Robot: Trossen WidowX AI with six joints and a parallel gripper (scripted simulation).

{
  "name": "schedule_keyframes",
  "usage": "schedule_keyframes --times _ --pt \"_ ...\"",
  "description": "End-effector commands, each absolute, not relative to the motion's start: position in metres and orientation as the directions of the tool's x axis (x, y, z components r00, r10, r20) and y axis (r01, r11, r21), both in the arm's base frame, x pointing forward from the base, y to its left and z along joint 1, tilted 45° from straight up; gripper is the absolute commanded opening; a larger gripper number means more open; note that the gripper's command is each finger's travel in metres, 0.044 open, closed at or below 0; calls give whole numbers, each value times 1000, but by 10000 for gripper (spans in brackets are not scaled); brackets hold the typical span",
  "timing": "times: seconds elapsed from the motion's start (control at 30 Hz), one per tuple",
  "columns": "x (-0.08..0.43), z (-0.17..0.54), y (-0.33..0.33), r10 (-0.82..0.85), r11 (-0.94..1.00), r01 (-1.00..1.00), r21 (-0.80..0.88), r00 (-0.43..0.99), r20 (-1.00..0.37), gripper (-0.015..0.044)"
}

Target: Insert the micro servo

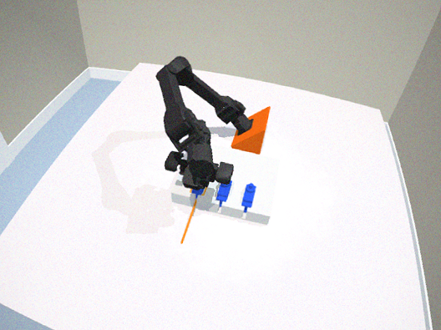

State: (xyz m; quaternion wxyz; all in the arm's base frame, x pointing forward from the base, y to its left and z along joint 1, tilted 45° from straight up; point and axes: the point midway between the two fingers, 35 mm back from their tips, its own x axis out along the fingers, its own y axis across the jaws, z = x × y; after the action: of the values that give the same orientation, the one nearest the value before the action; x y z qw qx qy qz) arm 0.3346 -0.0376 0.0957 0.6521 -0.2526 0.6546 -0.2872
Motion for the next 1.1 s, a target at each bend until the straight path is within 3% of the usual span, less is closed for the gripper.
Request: schedule_keyframes --times 0.0,0.07,0.3,0.67,0.97,1.07 --pt "334 93 -40 -709 704 39 -709 -18 -705 0" --pt "334 92 -42 -709 704 39 -709 -18 -705 0" --pt "334 92 -40 -709 704 39 -709 -18 -705 184" --pt "334 117 -16 -708 705 39 -708 -19 -706 187" --pt "259 150 26 -679 733 6 -680 58 -732 424" --pt "226 160 34 -667 742 -6 -670 81 -740 440"
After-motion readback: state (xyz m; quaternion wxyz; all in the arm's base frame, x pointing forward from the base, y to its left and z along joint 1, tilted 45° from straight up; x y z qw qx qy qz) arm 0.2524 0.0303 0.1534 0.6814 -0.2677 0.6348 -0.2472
